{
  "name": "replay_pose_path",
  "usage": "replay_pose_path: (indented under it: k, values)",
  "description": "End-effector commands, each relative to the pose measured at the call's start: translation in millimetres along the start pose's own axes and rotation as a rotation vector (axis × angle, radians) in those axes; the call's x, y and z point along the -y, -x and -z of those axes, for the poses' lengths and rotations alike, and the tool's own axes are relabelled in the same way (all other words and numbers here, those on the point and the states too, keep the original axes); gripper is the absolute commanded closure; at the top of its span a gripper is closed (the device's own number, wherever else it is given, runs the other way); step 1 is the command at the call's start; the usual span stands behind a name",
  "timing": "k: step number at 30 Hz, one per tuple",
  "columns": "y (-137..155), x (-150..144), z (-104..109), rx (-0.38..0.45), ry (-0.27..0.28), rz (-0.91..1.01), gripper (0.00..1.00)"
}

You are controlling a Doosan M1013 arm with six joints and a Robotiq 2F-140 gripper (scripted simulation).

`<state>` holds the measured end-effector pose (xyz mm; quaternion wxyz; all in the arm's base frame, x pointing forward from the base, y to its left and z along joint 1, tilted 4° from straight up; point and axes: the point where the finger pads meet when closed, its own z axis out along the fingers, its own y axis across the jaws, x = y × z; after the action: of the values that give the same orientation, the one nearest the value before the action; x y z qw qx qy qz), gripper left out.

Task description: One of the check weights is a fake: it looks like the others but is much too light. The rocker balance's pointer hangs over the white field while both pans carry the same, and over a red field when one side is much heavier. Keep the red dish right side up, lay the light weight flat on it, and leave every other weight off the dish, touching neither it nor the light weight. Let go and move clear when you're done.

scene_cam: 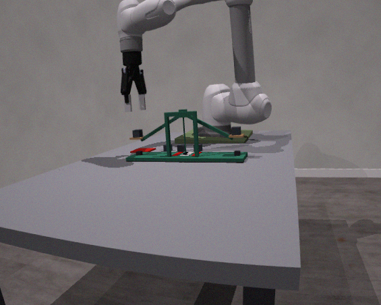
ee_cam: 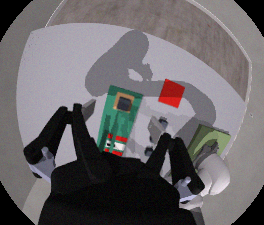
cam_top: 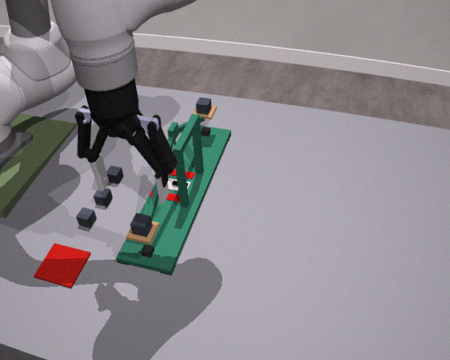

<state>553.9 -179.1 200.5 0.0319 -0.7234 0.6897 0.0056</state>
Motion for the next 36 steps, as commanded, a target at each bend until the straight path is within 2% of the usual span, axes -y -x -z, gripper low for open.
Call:
replay_pose_path:
  k: [1, 17, 21, 27, 29, 33, 36]
  values:
    - [0, 0, 0, 0.0, 0.0, 0.0, 0.0]
    - [0, 0, 3, 0.0, 0.0, 0.0, 0.0]
    - [0, 0, 18, 0.0, 0.0, 0.0, 0.0]
    - [0, 0, 56, 0.0, 0.0, 0.0, 0.0]
    - [0, 0, 56, 0.0, 0.0, 0.0, 0.0]
    - [0, 0, 77, 0.0, 0.0, 0.0, 0.0]
    - [0, 0, 85, 0.0, 0.0, 0.0, 0.0]
